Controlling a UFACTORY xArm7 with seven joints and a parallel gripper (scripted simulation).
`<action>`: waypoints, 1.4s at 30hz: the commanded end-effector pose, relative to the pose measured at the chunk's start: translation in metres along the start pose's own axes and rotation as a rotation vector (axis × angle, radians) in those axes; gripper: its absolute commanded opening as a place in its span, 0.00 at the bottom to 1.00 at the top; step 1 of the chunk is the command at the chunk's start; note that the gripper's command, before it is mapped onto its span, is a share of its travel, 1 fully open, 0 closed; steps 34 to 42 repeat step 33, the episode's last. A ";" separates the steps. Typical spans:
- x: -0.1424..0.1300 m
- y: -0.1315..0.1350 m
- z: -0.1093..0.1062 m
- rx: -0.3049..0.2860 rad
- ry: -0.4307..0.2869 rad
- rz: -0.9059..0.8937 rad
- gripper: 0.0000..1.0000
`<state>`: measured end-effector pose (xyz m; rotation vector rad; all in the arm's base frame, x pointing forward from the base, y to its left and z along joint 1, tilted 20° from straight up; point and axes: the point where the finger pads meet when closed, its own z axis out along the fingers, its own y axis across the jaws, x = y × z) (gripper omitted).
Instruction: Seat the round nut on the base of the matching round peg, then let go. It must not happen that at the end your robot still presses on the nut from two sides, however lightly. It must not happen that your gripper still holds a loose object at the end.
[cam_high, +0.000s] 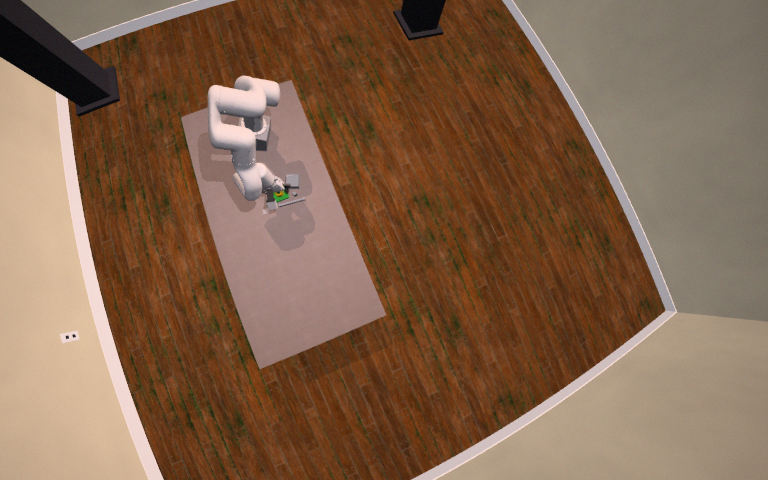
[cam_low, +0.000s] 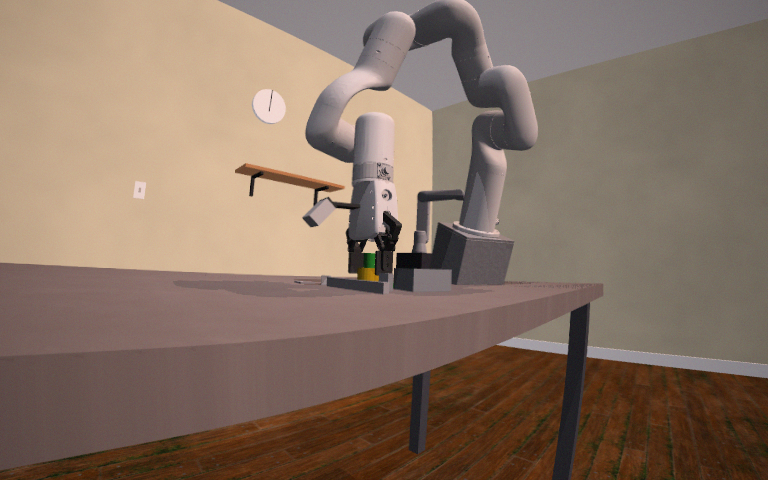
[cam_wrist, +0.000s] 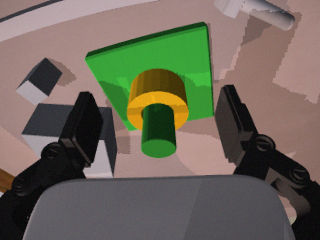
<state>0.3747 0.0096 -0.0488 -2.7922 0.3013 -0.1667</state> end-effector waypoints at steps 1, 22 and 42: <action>0.001 0.000 -0.001 -0.001 0.003 0.000 1.00; -0.001 0.001 -0.161 -0.002 0.003 0.001 1.00; -0.001 0.001 -0.161 -0.002 0.003 0.001 1.00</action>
